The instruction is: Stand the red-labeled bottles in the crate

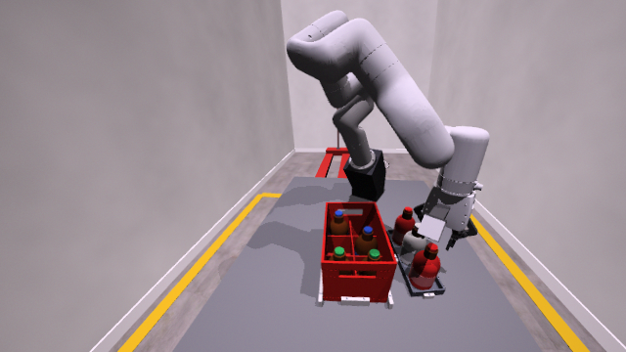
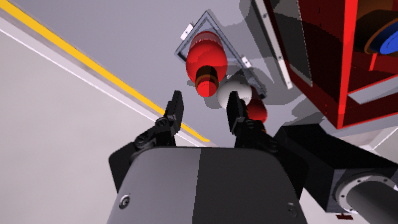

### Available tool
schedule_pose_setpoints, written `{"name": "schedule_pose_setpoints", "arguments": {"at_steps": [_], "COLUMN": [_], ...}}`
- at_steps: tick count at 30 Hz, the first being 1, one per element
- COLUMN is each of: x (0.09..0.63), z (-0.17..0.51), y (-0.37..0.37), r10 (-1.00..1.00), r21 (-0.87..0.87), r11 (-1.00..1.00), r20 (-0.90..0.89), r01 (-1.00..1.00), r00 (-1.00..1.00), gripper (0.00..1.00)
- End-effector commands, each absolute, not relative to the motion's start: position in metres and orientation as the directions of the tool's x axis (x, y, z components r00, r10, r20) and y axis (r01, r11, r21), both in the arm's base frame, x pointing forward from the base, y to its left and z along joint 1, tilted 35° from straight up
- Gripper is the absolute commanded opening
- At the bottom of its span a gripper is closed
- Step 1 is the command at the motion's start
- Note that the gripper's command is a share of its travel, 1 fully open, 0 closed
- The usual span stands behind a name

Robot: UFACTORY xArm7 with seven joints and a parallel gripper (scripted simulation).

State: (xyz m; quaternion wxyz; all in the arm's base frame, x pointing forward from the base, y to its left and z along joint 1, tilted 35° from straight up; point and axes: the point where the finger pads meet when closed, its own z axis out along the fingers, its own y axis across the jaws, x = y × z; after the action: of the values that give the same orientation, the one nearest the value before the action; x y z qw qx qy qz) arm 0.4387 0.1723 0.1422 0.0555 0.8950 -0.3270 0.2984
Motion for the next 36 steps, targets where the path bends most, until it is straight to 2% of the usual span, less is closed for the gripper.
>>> {"name": "schedule_pose_setpoints", "arguments": {"at_steps": [1,36], "x": [0.440,0.456], "z": [0.142,0.115], "y": [0.173,0.164], "r10": [-0.552,-0.552], "r21": [-0.099,-0.099], "r11": [-0.781,-0.781], "r20": [0.571,0.571], "r01": [-0.616,-0.616], "r00": [0.608,0.608], "gripper": [0.65,0.65]}}
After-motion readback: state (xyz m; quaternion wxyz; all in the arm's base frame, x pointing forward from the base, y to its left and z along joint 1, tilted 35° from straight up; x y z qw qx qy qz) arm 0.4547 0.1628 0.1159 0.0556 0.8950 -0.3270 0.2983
